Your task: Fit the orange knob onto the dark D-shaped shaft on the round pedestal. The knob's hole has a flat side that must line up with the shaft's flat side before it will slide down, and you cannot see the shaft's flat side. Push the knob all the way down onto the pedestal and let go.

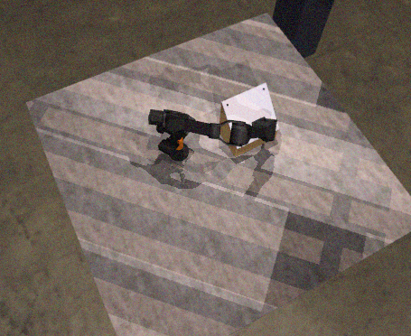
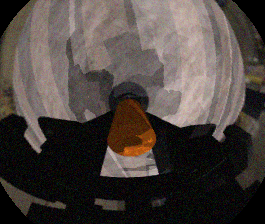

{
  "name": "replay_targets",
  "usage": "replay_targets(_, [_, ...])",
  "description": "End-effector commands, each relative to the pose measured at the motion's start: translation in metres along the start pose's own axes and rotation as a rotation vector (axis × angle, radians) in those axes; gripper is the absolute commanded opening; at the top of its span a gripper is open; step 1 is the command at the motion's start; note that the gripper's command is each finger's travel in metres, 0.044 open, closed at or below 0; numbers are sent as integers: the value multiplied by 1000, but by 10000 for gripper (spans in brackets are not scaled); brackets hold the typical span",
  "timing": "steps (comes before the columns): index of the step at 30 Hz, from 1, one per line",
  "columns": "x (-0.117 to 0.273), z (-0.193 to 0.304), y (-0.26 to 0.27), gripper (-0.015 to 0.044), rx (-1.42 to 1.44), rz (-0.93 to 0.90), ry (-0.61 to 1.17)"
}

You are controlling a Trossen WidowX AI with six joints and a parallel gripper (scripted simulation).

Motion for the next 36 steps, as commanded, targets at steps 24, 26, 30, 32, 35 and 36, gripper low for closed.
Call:
replay_targets(24, [6,-6,6,0,-211,-1,-1])
replay_targets(26, [6,-5,6,0,-211,-1,-1])
replay_targets(30, [5,-5,6,0,-211,-1,-1])
replay_targets(32, [5,-5,5,0,-211,-1,-1])
replay_targets(35, [4,-5,5,0,-211,-1,-1])
replay_targets(36, [4,-5,5,0,-211,-1,-1])
Point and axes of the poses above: the point midway between the two fingers, 35 mm back from their tips, its own x axis back along the fingers, its own y axis across the jaws, z = x × y, the point moved 2 cm from there along x, back along the fingers, and after that the axes turned 7 degrees about x, right-handed, at the moved point
